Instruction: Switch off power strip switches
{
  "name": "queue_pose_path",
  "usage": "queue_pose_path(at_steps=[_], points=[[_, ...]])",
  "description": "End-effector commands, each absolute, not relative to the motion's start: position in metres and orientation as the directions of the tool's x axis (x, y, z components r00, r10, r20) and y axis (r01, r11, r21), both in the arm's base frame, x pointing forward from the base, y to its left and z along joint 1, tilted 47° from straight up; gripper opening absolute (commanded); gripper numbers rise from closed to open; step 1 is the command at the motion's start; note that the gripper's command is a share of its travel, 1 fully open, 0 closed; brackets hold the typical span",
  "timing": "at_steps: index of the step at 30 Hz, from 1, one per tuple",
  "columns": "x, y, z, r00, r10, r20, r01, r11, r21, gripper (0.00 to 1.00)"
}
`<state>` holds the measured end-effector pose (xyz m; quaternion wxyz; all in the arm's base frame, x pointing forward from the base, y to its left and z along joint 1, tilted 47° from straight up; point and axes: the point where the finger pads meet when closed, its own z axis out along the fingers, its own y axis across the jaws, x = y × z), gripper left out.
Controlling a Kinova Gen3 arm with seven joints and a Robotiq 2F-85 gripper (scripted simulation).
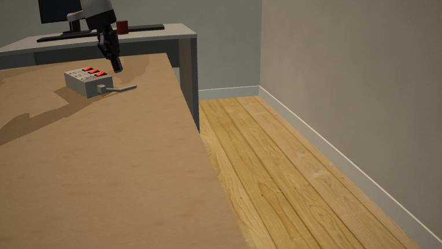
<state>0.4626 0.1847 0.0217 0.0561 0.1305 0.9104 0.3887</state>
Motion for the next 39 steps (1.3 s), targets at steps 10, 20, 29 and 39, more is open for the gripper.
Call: queue_pose_path(at_steps=[10, 20, 29, 39], points=[[0.466, 0.173, 0.03, -0.957, 0.288, -0.006, 0.196, 0.664, 0.722, 0.0], [0.466, 0.164, 0.039, -0.958, 0.288, -0.006, 0.195, 0.664, 0.722, 0.0], [0.466, 0.155, 0.047, -0.958, 0.288, -0.006, 0.195, 0.664, 0.722, 0.0], [0.466, 0.147, 0.054, -0.958, 0.288, -0.006, 0.195, 0.664, 0.721, 0.0]])
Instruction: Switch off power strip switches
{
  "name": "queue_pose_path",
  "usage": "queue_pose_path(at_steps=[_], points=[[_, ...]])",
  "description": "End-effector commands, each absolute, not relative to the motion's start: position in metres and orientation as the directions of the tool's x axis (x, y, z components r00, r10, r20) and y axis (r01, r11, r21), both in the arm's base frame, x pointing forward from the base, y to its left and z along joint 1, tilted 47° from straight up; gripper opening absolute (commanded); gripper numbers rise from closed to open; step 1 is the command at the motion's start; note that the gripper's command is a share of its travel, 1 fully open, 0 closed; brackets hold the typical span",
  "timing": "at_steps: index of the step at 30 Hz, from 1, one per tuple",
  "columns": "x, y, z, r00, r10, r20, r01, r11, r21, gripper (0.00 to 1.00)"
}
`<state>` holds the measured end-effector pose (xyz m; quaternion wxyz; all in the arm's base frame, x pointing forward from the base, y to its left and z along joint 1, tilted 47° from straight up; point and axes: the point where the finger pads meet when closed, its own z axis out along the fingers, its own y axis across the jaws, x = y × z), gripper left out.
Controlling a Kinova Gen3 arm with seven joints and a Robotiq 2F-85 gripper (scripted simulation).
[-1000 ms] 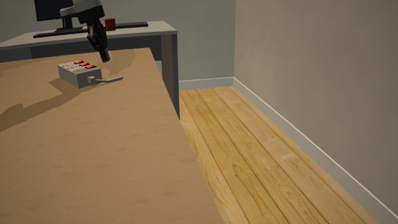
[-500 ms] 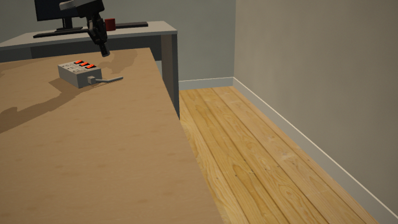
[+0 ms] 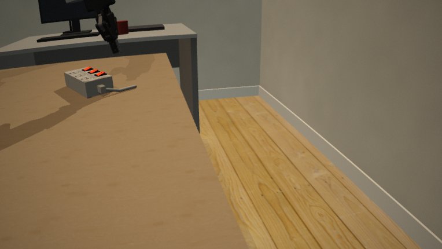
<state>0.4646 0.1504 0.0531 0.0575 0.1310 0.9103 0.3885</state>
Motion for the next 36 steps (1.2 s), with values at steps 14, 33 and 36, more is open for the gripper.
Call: queue_pose_path(at_steps=[14, 33, 36], points=[[0.465, 0.136, 0.065, -0.958, 0.288, -0.006, 0.196, 0.665, 0.721, 0.0], [0.465, 0.132, 0.069, -0.958, 0.288, -0.005, 0.196, 0.666, 0.72, 0.0], [0.465, 0.132, 0.069, -0.958, 0.288, -0.005, 0.196, 0.666, 0.72, 0.0]])
